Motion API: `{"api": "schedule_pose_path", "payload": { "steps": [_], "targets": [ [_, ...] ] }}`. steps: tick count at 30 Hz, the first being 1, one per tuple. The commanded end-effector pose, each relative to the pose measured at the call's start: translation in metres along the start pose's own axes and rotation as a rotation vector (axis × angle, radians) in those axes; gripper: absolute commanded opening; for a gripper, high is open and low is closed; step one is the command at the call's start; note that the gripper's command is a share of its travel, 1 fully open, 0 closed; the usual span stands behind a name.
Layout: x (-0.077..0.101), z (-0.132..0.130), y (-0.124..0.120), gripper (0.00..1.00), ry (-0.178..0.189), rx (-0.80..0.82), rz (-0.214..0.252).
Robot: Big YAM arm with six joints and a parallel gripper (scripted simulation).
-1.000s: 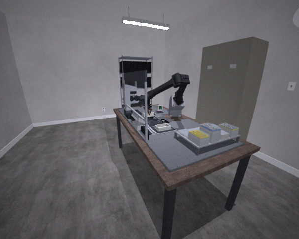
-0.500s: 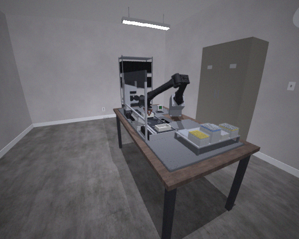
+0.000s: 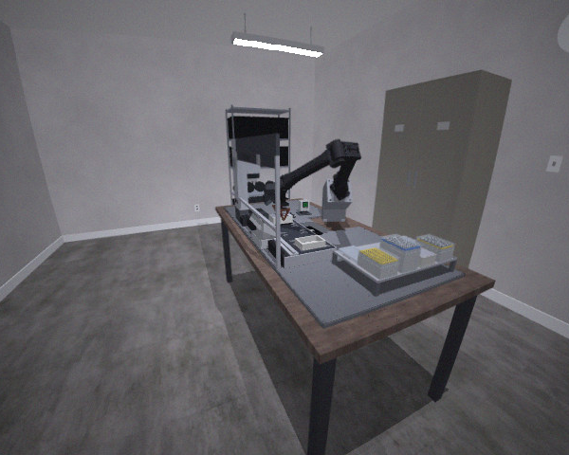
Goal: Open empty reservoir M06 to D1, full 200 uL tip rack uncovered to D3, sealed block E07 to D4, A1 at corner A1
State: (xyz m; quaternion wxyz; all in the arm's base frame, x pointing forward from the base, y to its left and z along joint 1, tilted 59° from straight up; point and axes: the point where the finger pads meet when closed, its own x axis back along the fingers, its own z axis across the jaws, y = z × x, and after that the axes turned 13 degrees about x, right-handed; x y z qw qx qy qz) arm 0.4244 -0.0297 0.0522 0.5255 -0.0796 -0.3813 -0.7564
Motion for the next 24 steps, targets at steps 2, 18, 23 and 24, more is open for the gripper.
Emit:
{"api": "schedule_pose_path", "payload": {
  "steps": [2,18,23,24],
  "targets": [
    [0.006,-0.003,0.007,0.0,-0.011,0.006,-0.019],
    [0.003,-0.003,0.009,0.0,-0.012,0.008,-0.021],
    [-0.005,0.0,0.005,0.0,-0.003,0.007,-0.007],
    [-0.004,-0.002,0.004,0.0,-0.006,0.002,-0.009]
  ]
}}
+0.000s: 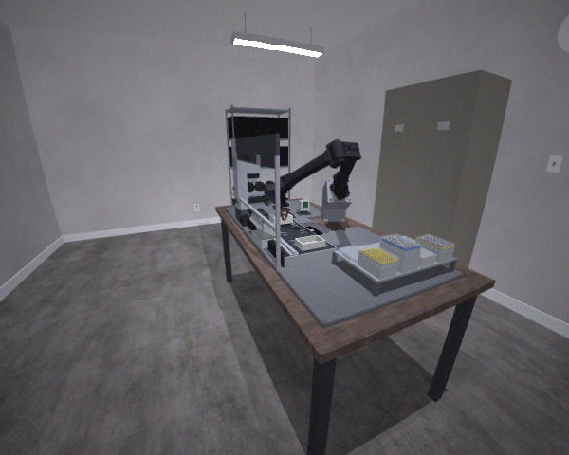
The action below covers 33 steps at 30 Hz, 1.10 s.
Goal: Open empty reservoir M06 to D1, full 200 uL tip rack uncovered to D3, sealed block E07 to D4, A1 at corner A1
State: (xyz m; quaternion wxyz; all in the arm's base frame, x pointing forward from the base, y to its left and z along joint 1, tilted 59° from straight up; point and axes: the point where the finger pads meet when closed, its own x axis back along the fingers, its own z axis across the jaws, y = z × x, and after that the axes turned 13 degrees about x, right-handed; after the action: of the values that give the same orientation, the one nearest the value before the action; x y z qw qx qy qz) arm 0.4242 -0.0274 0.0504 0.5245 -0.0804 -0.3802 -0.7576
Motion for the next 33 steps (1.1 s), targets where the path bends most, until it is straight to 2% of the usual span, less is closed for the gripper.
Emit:
{"api": "schedule_pose_path", "payload": {
  "steps": [1,24,28,33],
  "targets": [
    [0.0,-0.004,0.005,0.0,-0.007,0.0,-0.009],
    [-0.011,-0.001,0.0,0.0,0.0,0.0,0.002],
    [-0.002,-0.003,0.007,0.0,-0.01,0.009,-0.016],
    [-0.002,-0.003,0.007,0.0,-0.01,0.009,-0.016]
  ]
}}
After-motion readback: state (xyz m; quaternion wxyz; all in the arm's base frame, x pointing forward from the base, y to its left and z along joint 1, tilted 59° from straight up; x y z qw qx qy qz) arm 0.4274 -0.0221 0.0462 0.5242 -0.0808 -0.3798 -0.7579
